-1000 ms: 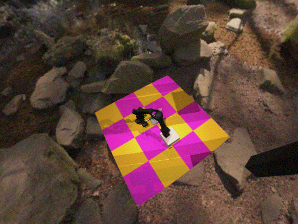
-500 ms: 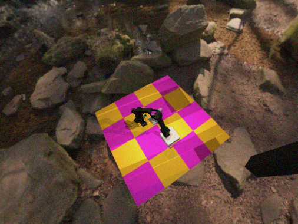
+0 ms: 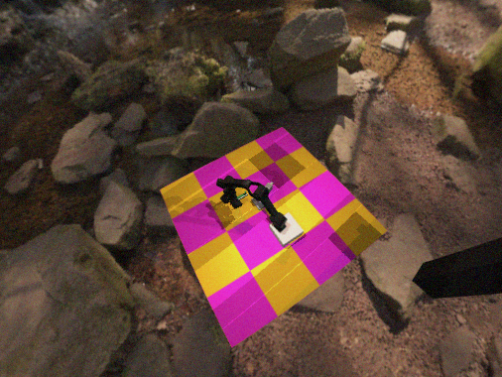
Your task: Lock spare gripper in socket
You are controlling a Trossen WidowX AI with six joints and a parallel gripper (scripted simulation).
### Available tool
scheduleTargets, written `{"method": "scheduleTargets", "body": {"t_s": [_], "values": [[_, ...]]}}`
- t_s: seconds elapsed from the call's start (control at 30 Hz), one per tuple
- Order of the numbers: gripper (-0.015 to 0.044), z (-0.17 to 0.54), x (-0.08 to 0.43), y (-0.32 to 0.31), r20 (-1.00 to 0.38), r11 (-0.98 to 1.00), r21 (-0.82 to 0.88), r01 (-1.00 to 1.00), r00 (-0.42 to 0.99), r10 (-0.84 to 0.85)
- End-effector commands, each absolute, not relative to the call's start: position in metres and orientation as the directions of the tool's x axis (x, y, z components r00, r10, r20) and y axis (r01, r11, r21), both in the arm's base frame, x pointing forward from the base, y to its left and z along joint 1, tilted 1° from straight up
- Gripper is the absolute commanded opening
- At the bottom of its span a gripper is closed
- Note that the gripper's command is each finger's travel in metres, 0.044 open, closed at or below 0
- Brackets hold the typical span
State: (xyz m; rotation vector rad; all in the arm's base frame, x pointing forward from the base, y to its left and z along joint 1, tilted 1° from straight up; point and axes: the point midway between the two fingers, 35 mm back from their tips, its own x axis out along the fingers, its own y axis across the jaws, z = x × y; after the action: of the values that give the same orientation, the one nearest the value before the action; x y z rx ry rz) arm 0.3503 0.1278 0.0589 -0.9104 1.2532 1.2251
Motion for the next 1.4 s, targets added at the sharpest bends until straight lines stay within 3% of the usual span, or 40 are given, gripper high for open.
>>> {"method": "scheduleTargets", "body": {"t_s": [0.0, 0.87, 1.37], "values": [[0.0000, 0.061, 0.364, 0.129, -0.983, 0.179, 0.118, -0.977, -0.090, 0.160], [0.0000, 0.065, 0.425, 0.139, -0.982, 0.201, 0.121, -0.972, -0.087, 0.169], [0.0000, 0.048, 0.427, 0.139, -0.982, 0.199, 0.119, -0.973, -0.086, 0.167]]}}
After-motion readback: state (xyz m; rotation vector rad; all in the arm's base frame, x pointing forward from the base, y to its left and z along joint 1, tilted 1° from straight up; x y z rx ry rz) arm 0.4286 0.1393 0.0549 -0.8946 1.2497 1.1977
